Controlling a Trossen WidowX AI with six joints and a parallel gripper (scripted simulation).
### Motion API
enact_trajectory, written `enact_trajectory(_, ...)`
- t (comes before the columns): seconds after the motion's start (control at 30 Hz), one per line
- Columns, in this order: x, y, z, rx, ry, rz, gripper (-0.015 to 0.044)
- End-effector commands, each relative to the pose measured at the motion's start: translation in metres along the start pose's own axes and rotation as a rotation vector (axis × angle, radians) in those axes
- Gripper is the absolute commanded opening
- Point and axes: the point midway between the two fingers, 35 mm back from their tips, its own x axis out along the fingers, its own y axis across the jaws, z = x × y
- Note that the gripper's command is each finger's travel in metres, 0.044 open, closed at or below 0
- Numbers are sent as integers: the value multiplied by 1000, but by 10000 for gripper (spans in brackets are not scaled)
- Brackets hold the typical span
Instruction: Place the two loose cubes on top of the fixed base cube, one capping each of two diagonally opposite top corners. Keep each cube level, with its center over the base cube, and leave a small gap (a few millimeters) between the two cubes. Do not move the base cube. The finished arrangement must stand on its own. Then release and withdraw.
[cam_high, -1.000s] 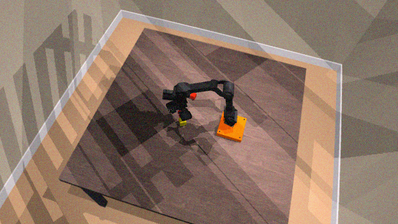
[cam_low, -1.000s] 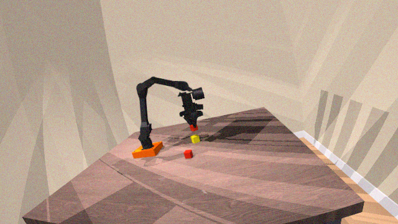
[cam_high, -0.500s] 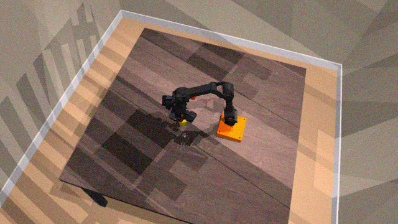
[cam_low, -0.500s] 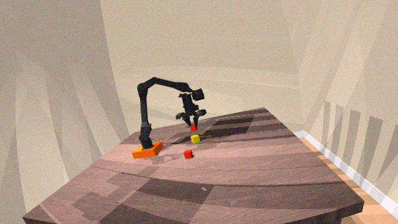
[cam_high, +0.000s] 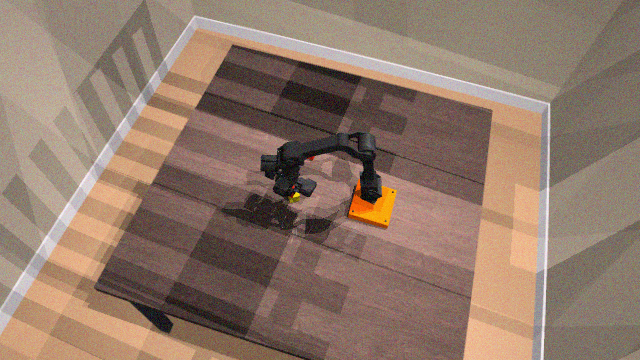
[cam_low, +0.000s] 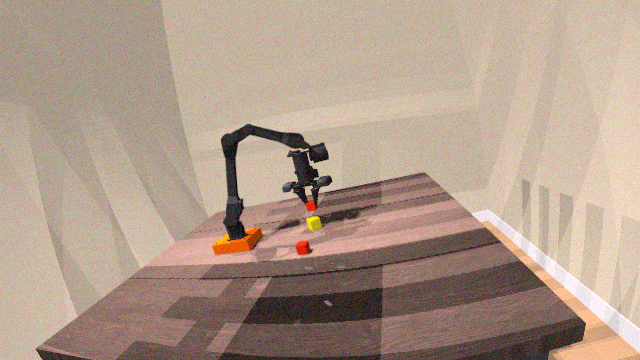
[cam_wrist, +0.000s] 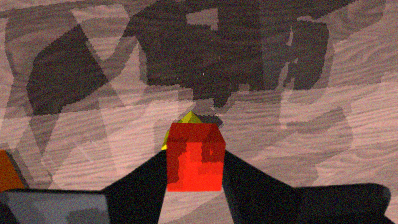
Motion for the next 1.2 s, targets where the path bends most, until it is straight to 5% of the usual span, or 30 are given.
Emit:
enact_trajectory(0.0, 5, 0, 0, -6, -3, 3, 105)
enact_trajectory(1.1, 27, 0, -1, -7, -3, 3, 105)
enact_trajectory(1.17, 27, 0, -1, -7, -3, 3, 157)
